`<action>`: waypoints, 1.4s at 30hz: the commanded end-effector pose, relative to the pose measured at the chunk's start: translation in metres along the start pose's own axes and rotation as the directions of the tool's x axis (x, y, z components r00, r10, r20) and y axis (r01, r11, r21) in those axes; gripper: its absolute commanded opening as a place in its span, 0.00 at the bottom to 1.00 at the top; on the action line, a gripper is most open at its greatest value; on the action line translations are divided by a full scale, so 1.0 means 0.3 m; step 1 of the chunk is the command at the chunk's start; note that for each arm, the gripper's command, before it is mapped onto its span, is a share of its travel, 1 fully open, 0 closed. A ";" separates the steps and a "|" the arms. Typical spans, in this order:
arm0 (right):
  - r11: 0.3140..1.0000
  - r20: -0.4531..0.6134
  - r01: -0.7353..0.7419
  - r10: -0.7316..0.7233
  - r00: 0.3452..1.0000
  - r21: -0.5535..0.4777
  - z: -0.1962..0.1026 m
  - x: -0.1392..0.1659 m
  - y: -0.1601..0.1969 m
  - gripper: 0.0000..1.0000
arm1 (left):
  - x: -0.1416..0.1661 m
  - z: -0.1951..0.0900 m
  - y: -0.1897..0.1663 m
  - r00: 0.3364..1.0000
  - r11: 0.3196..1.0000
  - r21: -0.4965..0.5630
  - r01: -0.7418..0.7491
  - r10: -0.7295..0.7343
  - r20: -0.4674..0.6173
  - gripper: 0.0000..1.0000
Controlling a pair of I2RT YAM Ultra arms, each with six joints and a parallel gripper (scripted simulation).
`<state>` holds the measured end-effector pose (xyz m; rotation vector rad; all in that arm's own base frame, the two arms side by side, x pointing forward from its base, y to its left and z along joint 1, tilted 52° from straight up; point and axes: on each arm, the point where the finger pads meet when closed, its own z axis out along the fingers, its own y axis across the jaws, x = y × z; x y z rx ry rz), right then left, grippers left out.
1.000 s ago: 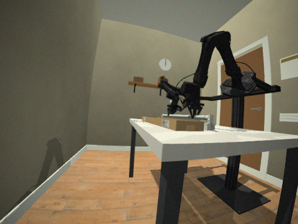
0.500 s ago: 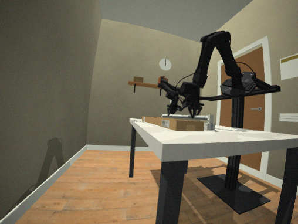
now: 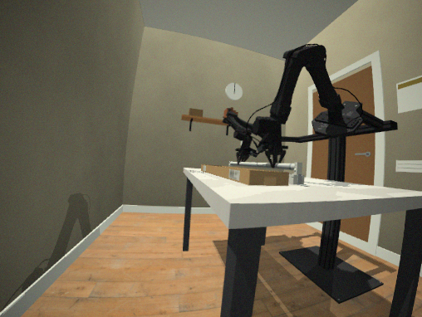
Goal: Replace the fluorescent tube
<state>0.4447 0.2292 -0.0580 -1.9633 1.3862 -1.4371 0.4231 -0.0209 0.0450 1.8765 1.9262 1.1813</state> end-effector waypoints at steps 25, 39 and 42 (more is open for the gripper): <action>0.998 0.028 -0.024 0.026 0.999 -0.064 -0.029 -0.021 -0.062 0.11 | -0.037 -0.028 0.040 0.999 0.998 0.061 0.001 -0.004 0.044 0.11; 0.993 0.020 -0.030 0.032 0.999 -0.113 -0.016 -0.007 -0.058 0.11 | -0.040 -0.017 0.029 0.999 0.994 0.113 -0.003 -0.002 0.043 0.11; 0.993 0.021 -0.042 0.044 0.999 -0.106 -0.017 -0.004 -0.075 0.11 | -0.032 -0.025 0.055 0.999 0.995 0.095 0.004 -0.008 0.047 0.11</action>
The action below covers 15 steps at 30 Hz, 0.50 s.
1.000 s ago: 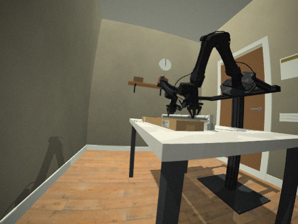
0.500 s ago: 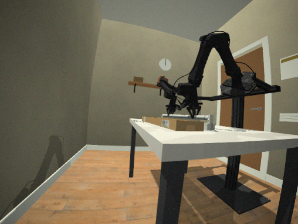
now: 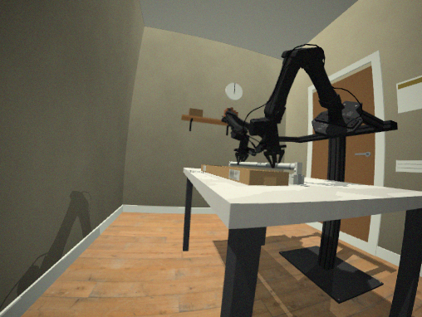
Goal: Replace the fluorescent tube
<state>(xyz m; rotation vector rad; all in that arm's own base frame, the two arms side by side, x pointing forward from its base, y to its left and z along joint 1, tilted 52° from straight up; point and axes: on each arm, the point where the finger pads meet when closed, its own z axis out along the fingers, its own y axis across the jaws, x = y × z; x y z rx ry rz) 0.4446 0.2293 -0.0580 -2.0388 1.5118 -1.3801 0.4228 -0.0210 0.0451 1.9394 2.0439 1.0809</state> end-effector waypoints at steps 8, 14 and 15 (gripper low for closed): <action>1.000 0.019 -0.016 0.017 1.000 -0.023 -0.013 -0.013 -0.031 0.11 | -0.045 -0.015 0.025 0.999 1.000 0.014 -0.002 0.002 0.043 0.11; 0.998 0.016 0.004 -0.003 1.000 -0.064 0.005 -0.028 0.012 0.11 | -0.040 -0.017 0.029 0.999 0.999 0.033 0.002 -0.004 0.044 0.11; 0.998 0.020 0.000 0.002 1.000 -0.062 -0.005 -0.028 -0.001 0.11 | -0.031 -0.015 0.029 0.999 0.999 0.042 0.006 -0.008 0.041 0.11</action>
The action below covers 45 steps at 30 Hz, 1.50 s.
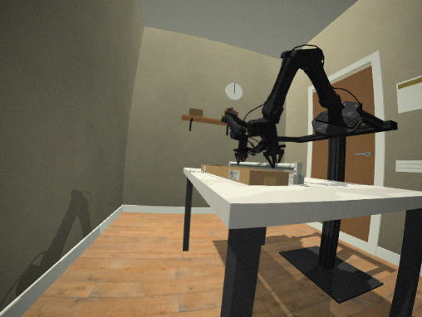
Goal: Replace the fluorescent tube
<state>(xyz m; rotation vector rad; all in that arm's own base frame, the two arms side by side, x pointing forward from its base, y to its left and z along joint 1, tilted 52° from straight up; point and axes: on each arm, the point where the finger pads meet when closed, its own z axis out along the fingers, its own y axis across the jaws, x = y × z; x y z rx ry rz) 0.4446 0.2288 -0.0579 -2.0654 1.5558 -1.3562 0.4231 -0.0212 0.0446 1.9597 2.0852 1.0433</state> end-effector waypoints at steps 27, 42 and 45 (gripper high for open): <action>0.985 0.017 -0.010 0.013 1.000 -0.173 0.001 -0.024 0.000 0.11 | -0.027 -0.019 0.034 0.999 0.990 0.143 0.011 -0.016 0.036 0.11; 0.969 0.007 -0.015 0.018 1.000 -0.247 0.022 -0.014 0.015 0.11 | -0.037 -0.018 0.035 0.999 0.979 0.204 0.005 -0.012 0.035 0.11; 0.967 0.013 -0.018 0.022 1.000 -0.253 0.006 -0.018 0.000 0.11 | -0.020 -0.009 0.035 0.999 0.974 0.224 0.018 -0.024 0.028 0.11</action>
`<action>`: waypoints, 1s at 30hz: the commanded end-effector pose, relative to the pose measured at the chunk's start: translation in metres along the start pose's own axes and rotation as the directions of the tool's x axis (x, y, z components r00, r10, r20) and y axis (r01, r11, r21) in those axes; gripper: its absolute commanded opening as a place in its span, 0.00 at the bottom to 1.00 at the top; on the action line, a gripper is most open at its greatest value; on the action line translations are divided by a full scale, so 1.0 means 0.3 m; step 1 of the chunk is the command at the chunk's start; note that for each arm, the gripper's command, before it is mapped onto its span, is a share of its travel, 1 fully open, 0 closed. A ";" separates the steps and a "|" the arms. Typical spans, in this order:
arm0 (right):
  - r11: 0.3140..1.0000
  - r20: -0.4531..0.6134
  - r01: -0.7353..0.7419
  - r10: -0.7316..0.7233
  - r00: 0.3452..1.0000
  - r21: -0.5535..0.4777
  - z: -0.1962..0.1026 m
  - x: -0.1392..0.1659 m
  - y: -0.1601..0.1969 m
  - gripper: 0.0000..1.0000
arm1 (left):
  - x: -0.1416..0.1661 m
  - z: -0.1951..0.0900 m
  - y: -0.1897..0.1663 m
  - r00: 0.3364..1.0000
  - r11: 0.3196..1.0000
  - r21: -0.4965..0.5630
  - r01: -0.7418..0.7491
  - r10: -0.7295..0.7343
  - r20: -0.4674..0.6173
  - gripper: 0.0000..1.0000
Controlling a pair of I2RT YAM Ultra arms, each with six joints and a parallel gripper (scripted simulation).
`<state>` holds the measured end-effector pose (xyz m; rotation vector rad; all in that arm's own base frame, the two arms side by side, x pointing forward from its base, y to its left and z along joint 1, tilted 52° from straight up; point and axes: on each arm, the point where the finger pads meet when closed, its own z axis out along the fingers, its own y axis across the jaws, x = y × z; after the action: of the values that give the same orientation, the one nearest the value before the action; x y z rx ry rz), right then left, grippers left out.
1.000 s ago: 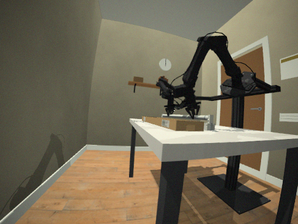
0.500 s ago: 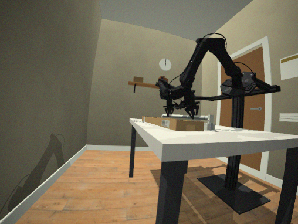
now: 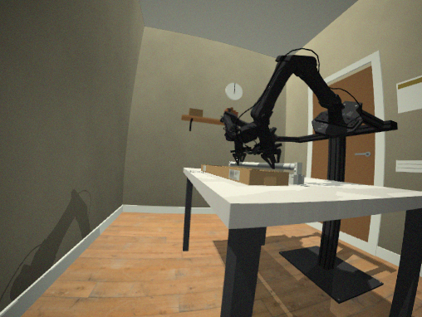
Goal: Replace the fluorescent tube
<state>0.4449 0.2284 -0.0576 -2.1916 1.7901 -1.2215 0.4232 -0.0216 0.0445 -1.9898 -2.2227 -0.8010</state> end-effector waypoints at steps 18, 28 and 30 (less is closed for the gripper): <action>0.999 0.021 -0.030 0.031 0.999 -0.030 -0.020 -0.056 -0.037 0.11 | -0.027 -0.074 0.088 0.998 0.999 -0.014 0.031 -0.031 0.049 0.11; 0.999 0.028 -0.039 0.039 0.999 -0.023 -0.031 -0.055 -0.055 0.11 | -0.036 -0.054 0.074 0.999 1.000 0.002 0.019 -0.019 0.041 0.11; 0.998 0.026 -0.046 0.047 0.999 -0.030 -0.028 -0.037 -0.058 0.11 | -0.033 -0.038 0.064 0.999 1.000 0.015 0.022 -0.022 0.031 0.11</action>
<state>0.4449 0.2288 -0.0578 -2.2305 1.8723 -1.1668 0.4230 -0.0214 0.0451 -1.9531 -2.2206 -0.6986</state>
